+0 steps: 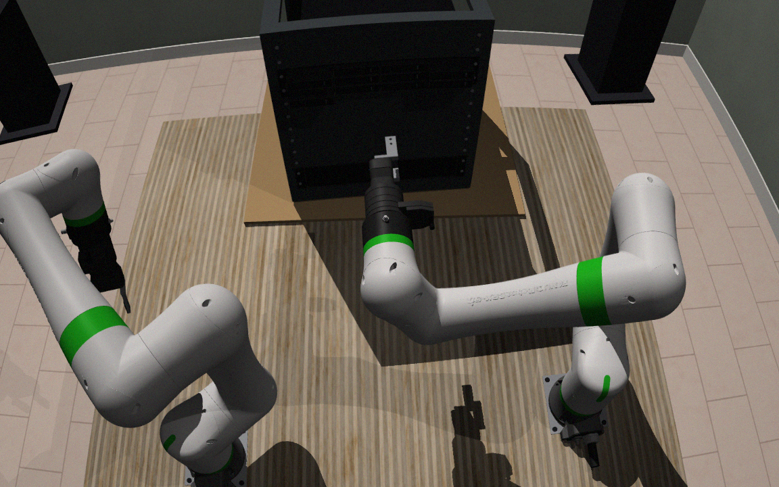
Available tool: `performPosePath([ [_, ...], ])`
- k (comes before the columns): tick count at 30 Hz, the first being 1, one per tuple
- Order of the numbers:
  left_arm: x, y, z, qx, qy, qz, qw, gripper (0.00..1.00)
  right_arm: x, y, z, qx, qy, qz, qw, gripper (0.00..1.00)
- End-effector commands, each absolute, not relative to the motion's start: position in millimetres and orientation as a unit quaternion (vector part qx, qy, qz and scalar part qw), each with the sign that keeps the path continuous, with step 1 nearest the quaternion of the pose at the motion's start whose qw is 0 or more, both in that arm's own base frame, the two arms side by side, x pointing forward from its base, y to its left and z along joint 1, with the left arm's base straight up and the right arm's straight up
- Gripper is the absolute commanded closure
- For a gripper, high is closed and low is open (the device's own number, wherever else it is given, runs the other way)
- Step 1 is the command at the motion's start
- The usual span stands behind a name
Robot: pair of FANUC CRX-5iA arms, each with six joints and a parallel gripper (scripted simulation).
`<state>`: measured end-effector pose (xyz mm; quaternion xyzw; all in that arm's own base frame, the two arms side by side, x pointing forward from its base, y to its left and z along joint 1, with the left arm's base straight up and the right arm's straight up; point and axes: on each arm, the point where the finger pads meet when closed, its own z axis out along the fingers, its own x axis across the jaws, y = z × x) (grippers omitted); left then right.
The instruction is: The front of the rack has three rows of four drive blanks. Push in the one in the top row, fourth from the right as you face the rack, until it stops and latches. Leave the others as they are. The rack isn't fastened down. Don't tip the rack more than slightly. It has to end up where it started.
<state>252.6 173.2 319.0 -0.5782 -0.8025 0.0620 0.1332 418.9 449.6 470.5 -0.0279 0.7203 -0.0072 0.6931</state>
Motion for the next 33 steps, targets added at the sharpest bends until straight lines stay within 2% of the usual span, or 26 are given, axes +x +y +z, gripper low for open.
performPosePath([
  [1, 249, 219, 315, -0.514, -0.849, 0.061, 0.108, 0.0, 419, 452, 480, -0.023, 0.714, 0.006, 0.7, 0.0],
  [14, 207, 316, 306, -0.36, -0.929, 0.05, 0.068, 0.0, 419, 454, 487, -0.019, 0.708, 0.018, 0.706, 0.0],
  [33, 90, 433, 295, -0.129, -0.991, 0.02, 0.02, 0.0, 419, 454, 487, -0.019, 0.708, 0.018, 0.706, 0.0],
])
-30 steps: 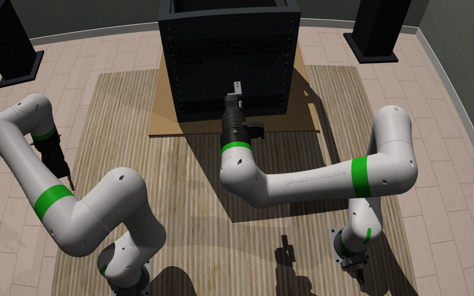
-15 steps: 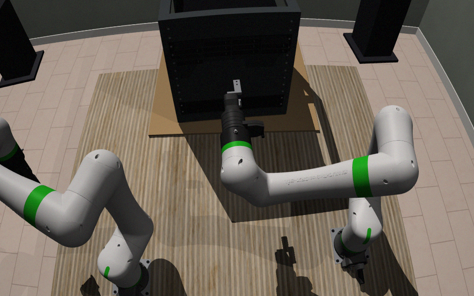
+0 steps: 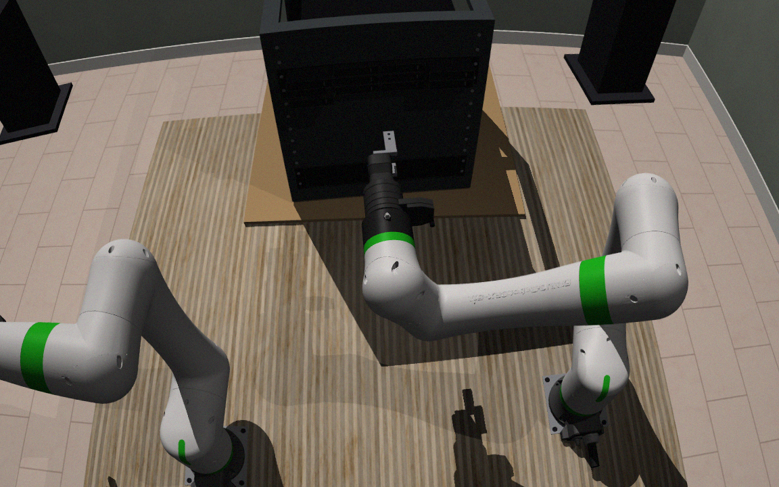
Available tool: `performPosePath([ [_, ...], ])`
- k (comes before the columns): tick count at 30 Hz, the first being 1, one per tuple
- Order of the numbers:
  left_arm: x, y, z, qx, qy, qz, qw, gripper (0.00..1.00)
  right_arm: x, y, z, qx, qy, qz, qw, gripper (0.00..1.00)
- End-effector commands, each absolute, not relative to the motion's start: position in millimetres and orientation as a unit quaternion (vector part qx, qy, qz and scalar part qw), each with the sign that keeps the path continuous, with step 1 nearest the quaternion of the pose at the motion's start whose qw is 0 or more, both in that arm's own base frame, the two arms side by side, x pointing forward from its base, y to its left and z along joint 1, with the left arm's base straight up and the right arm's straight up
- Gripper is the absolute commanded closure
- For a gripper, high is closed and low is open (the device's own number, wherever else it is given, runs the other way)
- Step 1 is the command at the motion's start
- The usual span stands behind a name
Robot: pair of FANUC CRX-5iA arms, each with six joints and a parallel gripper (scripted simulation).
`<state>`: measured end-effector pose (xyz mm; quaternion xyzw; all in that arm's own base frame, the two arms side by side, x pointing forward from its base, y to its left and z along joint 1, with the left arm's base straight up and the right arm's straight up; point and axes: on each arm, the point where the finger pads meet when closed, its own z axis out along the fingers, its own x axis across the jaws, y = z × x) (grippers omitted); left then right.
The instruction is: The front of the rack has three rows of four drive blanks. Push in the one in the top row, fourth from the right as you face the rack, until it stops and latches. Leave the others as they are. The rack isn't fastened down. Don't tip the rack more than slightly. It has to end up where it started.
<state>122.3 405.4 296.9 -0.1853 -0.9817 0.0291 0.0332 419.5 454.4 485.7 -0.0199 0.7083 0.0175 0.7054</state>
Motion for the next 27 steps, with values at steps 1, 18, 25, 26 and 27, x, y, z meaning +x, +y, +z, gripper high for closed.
performPosePath([
  [1, 83, 438, 294, -0.118, -0.993, 0.019, 0.018, 0.0, 419, 454, 487, -0.019, 0.708, 0.018, 0.706, 0.0],
  [18, 15, 472, 290, -0.019, -1.0, 0.002, 0.002, 0.0, 419, 454, 487, -0.019, 0.708, 0.018, 0.706, 0.0],
  [25, 8, 474, 290, -0.008, -1.0, 0.0, 0.0, 0.0, 421, 453, 487, -0.018, 0.707, 0.018, 0.706, 0.0],
  [26, 8, 474, 290, -0.008, -1.0, 0.0, 0.0, 0.0, 421, 453, 487, -0.018, 0.707, 0.018, 0.706, 0.0],
  [27, 7, 475, 290, -0.008, -1.0, 0.0, 0.0, 0.0, 422, 452, 487, -0.018, 0.707, 0.018, 0.707, 0.0],
])
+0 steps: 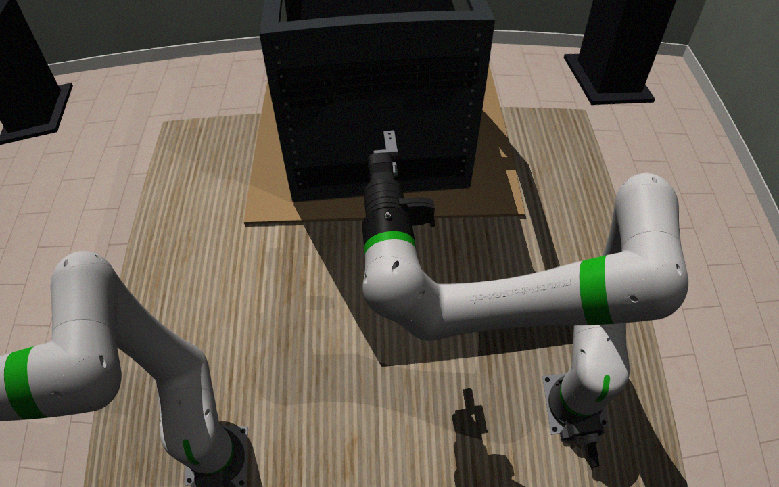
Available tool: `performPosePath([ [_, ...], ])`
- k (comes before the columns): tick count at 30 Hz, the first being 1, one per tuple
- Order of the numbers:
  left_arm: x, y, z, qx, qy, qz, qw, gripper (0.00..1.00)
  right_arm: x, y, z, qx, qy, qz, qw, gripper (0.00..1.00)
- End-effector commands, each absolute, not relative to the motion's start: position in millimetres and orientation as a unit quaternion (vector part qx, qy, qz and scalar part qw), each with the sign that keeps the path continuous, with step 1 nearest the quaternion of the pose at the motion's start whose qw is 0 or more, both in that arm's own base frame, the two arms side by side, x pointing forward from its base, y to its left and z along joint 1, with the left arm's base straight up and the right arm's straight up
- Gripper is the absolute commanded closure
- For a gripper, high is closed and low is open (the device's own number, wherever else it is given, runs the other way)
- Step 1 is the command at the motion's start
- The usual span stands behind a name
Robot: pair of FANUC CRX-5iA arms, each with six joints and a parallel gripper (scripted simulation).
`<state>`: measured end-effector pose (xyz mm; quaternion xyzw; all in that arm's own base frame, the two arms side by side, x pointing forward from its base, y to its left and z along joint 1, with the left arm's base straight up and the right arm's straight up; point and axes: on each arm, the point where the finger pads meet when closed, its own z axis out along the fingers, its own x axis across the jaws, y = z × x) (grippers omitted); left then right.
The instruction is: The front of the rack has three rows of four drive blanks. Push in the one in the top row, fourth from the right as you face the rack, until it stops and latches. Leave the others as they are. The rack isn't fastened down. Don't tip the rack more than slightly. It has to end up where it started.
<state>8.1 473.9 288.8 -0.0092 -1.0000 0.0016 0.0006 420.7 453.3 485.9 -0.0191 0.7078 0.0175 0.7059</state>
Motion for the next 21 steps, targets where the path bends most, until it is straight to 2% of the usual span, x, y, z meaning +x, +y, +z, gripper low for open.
performPosePath([
  [1, 7, 475, 290, -0.007, -1.0, 0.0, 0.0, 0.0, 423, 451, 487, -0.017, 0.707, 0.018, 0.707, 0.0],
  [21, 6, 475, 290, -0.007, -1.0, 0.0, 0.0, 0.0, 478, 398, 489, -0.017, 0.707, 0.018, 0.707, 0.0],
])
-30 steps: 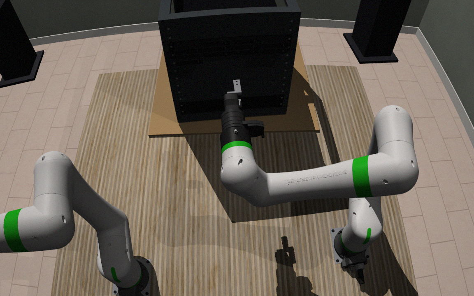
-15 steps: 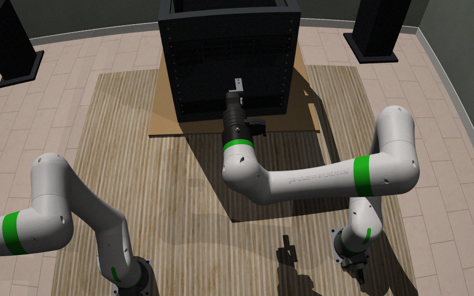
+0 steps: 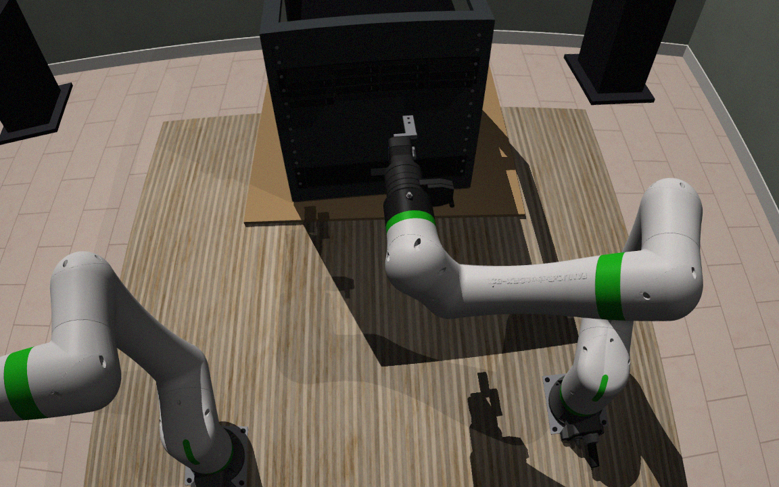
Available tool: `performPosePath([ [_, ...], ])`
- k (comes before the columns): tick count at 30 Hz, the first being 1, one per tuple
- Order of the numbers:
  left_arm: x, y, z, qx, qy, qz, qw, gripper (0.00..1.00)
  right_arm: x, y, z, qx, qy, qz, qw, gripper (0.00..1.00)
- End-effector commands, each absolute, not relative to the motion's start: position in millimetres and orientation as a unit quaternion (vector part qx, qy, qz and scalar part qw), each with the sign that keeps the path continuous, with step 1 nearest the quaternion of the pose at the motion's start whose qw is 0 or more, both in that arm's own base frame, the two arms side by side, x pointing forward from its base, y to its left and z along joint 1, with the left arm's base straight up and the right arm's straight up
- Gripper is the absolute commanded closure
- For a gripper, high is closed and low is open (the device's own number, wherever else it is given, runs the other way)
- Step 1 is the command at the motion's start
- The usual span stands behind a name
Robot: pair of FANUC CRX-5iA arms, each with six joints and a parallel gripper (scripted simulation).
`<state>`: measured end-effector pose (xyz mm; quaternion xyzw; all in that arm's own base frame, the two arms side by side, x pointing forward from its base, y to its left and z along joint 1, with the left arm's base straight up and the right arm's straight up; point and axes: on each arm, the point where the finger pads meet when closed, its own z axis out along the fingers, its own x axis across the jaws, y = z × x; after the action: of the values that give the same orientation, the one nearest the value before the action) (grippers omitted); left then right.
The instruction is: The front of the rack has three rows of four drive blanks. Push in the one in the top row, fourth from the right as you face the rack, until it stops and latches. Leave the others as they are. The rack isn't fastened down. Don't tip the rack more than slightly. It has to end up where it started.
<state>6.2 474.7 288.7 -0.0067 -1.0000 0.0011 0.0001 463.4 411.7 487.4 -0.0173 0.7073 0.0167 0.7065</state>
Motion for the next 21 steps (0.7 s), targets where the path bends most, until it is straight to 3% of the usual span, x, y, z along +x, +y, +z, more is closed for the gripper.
performPosePath([
  [1, 6, 475, 290, -0.007, -1.0, 0.0, 0.0, 0.0, 482, 394, 490, -0.017, 0.707, 0.018, 0.707, 0.0],
  [21, 6, 475, 290, -0.007, -1.0, 0.0, 0.0, 0.0, 551, 328, 493, -0.017, 0.706, 0.018, 0.707, 0.0],
])
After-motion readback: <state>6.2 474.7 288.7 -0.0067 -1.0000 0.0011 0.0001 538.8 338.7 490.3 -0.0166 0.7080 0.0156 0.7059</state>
